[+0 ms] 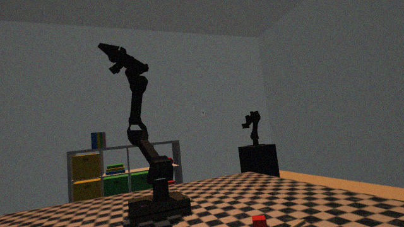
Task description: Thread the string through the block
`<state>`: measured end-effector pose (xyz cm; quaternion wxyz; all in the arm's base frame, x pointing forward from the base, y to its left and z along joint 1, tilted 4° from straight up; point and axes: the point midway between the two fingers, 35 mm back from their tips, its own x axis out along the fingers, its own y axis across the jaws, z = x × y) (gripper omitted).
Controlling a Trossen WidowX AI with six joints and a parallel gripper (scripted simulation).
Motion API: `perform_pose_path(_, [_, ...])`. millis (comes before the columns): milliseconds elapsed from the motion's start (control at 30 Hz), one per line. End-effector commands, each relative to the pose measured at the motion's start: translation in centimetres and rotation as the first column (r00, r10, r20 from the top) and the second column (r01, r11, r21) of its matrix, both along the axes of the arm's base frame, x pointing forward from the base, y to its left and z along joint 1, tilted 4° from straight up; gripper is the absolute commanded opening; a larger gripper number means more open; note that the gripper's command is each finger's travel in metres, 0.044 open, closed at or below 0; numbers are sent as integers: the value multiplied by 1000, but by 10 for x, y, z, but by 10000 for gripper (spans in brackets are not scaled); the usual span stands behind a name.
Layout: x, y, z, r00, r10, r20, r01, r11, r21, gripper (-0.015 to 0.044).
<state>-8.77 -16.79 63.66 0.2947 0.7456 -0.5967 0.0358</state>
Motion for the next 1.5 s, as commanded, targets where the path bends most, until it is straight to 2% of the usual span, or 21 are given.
perform_pose_path(0, [0,0,0,1000,0,0,0,1000,0,426])
perform_pose_path(133, [13,6,3,997,-25,-72,22,999,-42,440])
perform_pose_path(300, [82,34,10,898,-180,-402,74,961,-266,440])
perform_pose_path(433, [137,51,3,724,-337,-602,53,897,-439,440])
perform_pose_path(567, [172,58,-6,575,-443,-688,9,844,-536,440])
perform_pose_path(700, [234,67,-28,289,-607,-741,-127,742,-658,440])
perform_pose_path(800, [277,66,-52,114,-683,-721,-232,688,-688,440])
perform_pose_path(967, [320,63,-84,-77,-757,-649,-374,625,-685,440])
perform_pose_path(1133, [349,57,-111,-203,-830,-520,-502,544,-672,440])
perform_pose_path(1300, [402,45,-182,-370,-900,-230,-764,436,-476,440])
perform_pose_path(1467, [433,31,-259,-352,-935,49,-924,339,-177,440])
